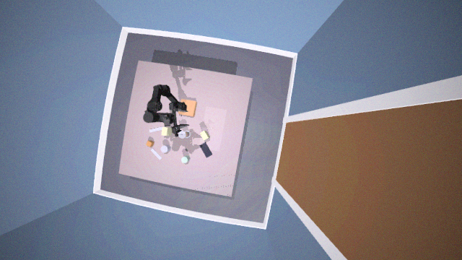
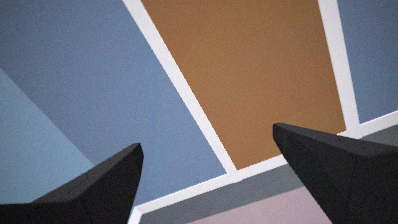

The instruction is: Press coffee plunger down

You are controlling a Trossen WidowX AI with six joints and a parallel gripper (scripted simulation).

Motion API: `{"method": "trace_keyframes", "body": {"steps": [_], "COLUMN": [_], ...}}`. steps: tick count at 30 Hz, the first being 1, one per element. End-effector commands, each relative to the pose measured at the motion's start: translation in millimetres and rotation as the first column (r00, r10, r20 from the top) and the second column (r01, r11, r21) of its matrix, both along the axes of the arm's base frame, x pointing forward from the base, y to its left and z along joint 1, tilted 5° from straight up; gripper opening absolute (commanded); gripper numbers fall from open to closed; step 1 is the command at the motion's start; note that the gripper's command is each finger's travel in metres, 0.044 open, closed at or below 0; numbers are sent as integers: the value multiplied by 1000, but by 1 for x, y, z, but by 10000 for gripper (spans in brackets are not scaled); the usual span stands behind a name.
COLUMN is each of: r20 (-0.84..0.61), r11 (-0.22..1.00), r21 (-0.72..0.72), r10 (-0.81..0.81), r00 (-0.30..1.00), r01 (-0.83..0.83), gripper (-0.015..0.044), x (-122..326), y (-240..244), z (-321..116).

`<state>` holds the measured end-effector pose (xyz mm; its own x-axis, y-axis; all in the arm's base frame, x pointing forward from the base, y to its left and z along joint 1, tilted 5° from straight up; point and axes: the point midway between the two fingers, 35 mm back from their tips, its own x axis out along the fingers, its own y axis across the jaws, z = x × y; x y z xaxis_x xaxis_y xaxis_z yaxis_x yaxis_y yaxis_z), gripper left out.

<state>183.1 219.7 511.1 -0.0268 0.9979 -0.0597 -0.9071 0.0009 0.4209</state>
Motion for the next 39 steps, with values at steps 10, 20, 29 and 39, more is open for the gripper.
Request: {"method": "trace_keyframes", "body": {"steps": [10, 20, 29, 39], "r20": [32, 255, 374, 374], "r11": [865, 334, 96, 103], "r21": [-171, -437, -504, -504], "r10": [-474, -844, -871, -869], "r00": [880, 471, 317, 324], "r01": [472, 835, 858, 858], "gripper": [440, 440, 440, 440], "x": [48, 70, 58, 52], "y": [-41, -145, -188, -187], "z": [-72, -187, -240, -284]}}
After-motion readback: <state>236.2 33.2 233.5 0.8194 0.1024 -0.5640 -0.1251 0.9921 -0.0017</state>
